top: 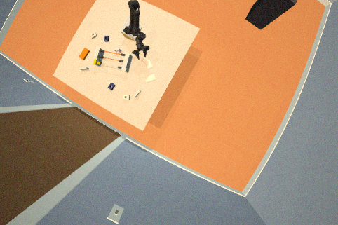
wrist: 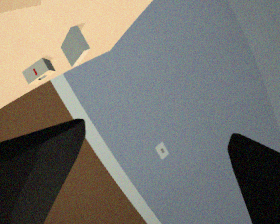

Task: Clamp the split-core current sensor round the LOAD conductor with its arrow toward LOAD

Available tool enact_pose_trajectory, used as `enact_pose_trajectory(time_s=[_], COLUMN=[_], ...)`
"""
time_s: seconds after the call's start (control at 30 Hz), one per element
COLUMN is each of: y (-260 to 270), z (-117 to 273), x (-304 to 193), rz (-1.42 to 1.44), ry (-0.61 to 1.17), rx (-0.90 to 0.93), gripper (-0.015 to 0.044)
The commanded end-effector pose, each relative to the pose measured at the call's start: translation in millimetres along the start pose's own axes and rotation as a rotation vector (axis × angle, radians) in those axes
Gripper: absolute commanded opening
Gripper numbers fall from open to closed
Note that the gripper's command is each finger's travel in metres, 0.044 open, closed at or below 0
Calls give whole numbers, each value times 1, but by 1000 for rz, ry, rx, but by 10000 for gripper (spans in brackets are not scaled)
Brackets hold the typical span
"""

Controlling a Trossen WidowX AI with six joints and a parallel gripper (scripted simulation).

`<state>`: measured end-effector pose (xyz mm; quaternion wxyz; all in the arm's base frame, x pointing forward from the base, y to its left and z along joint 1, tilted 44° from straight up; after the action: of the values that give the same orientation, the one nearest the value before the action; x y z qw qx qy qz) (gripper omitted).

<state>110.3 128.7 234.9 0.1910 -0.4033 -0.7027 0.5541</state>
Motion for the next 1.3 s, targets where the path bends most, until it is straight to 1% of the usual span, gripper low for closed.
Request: enact_pose_trajectory(time_s=[0.0, 0.03, 0.2, 0.33, 0.43, 0.67, 0.87, 1.27], y=[0, -1, -9, -17, -23, -33, -43, -45], z=[-1, -3, -25, -36, -39, -37, -30, -28], x=[-1, -5, -43, -80, -108, -147, -181, -185], rz=[-13, -53, -449, -784, -1022, -1347, -1623, -1652], ry=[5, 20, 192, 355, 477, 641, 771, 784], rx=[3, 12, 58, 38, -13, -142, -313, -335], gripper=[426, 440, 440, 440, 440, 440, 440, 440])
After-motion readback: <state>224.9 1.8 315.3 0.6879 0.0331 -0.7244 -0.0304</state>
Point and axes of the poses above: the point midway between the two fingers, 35 mm back from their tips, its own z axis back along the fingers, its own y axis across the jaws, x = y × z, the point moved 9 cm from there along z, back along the fingers, and after that the axes turned 7 degrees about -z, right-handed, at the moved point
